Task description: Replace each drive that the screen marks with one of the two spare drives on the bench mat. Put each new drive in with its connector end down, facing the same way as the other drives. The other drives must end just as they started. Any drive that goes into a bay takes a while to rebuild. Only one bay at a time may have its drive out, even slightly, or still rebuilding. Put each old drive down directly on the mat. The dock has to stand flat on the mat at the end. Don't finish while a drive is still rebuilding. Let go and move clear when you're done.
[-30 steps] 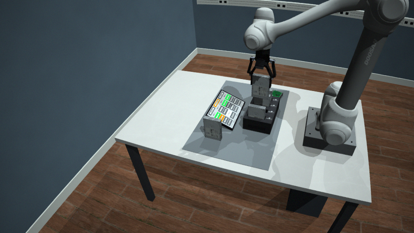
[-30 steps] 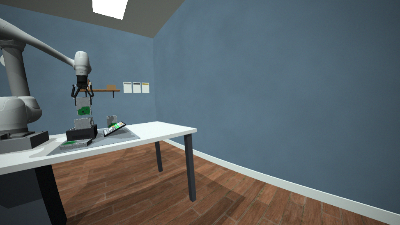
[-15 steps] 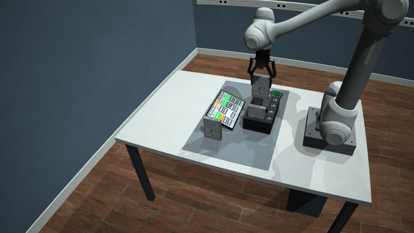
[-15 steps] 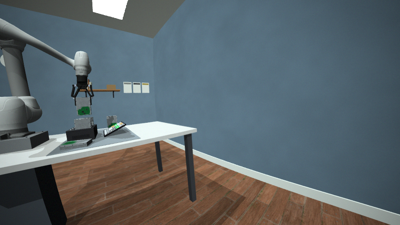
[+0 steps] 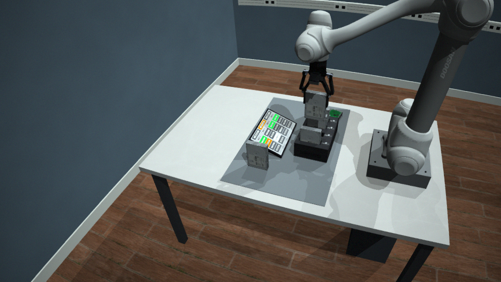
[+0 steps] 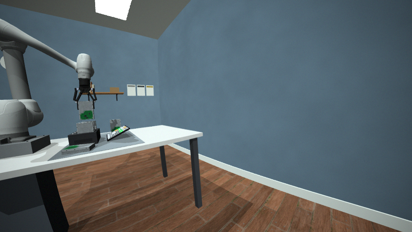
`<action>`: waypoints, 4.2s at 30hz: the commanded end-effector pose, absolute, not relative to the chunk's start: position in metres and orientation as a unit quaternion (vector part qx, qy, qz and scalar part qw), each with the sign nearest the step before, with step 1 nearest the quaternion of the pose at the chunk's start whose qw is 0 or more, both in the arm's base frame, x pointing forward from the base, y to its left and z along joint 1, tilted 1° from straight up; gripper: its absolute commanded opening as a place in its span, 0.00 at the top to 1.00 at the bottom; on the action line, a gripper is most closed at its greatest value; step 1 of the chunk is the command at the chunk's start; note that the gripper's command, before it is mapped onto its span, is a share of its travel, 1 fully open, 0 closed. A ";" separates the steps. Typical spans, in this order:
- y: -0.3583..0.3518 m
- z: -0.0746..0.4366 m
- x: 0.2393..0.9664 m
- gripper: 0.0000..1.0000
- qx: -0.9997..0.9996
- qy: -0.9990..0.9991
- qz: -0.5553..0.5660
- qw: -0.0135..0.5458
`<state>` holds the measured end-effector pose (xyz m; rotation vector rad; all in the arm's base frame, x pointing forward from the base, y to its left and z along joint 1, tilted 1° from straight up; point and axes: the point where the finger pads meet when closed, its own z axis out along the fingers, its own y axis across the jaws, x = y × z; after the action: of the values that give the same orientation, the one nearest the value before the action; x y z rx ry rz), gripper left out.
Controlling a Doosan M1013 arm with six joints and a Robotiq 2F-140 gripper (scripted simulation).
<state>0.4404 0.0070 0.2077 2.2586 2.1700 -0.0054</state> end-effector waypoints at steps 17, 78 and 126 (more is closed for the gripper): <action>0.007 0.185 0.441 0.90 0.721 0.693 -0.001 0.005; 0.006 0.124 0.443 0.90 0.721 0.693 -0.001 0.005; 0.006 0.114 0.443 0.90 0.721 0.693 -0.001 0.005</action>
<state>0.4427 0.0062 0.1148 2.2585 2.1700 -0.0053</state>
